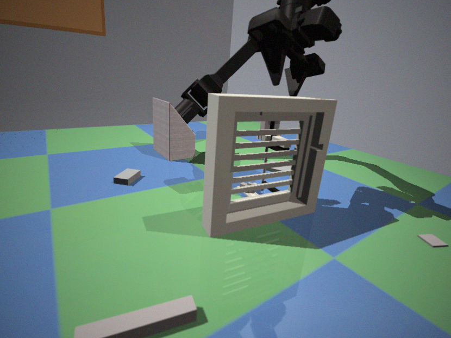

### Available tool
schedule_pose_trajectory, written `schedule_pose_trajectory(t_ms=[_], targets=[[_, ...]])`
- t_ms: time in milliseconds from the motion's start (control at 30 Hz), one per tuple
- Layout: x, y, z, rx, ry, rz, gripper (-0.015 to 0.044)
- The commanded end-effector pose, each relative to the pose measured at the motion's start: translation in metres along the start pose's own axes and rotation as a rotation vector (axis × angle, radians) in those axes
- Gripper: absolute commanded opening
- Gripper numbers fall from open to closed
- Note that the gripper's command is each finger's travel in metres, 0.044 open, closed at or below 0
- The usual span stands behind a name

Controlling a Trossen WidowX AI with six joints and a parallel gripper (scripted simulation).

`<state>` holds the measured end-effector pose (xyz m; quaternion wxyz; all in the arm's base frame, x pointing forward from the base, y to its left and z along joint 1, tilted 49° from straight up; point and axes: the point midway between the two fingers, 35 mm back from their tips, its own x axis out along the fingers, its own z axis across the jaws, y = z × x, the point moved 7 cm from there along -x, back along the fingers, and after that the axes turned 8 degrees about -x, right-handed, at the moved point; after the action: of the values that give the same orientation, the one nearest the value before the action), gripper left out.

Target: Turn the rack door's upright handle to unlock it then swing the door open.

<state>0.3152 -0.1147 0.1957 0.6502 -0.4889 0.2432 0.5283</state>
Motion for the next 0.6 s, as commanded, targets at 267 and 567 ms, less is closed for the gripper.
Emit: schedule_pose_trajectory(t_ms=[267, 567], targets=[[0.000, 0.009, -0.028, 0.157, -0.244, 0.097, 0.0282], [-0.002, 0.012, -0.041, 0.241, -0.357, 0.115, 0.0282]])
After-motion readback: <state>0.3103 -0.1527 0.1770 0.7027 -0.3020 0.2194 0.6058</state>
